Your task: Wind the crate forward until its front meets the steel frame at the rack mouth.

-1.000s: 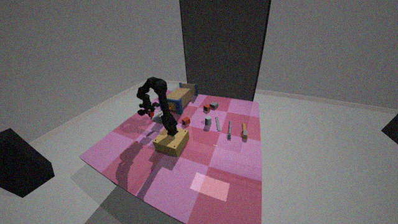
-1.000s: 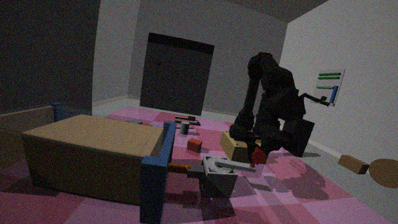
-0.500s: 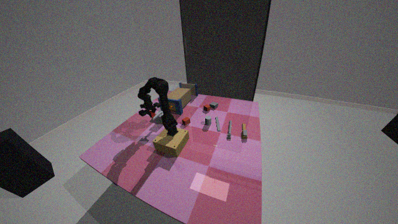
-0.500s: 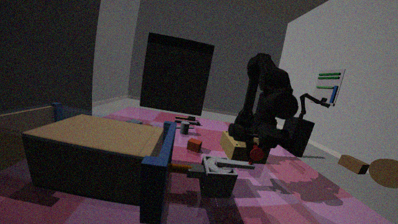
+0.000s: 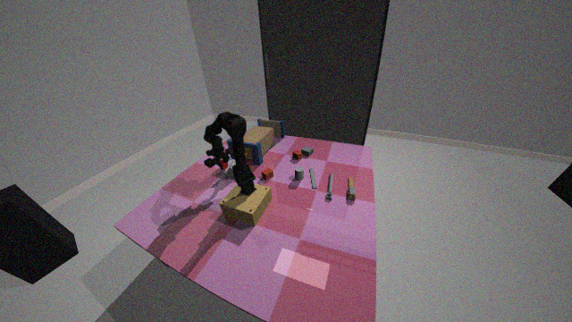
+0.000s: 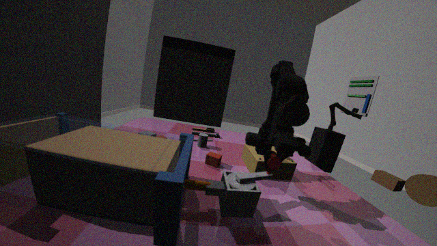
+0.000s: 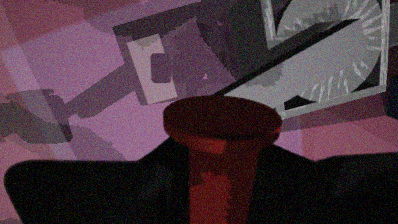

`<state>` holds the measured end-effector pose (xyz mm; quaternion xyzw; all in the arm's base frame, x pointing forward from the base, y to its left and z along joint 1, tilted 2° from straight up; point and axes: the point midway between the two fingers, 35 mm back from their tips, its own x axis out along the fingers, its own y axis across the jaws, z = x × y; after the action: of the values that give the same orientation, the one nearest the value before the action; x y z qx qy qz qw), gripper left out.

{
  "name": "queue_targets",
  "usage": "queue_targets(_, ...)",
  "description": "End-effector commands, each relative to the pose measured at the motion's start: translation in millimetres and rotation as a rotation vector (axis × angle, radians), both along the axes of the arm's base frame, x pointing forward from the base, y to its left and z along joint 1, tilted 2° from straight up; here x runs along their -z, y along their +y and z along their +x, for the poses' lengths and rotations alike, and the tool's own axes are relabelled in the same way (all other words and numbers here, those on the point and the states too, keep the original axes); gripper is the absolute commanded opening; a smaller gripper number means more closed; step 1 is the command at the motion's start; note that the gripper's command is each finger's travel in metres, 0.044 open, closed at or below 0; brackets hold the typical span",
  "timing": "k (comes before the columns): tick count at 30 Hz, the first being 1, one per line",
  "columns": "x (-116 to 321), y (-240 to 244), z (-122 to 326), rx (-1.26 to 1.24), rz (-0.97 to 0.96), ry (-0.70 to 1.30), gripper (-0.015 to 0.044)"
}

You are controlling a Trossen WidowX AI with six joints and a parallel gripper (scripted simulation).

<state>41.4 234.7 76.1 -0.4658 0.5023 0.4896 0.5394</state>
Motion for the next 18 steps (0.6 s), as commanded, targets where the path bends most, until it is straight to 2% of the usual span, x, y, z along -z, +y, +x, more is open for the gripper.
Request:
queue_targets(1,2,-13,7,0.009,-0.023,-0.013,0.0)
queue_targets(18,2,-28,20,0.009,-0.024,-0.014,0.0)
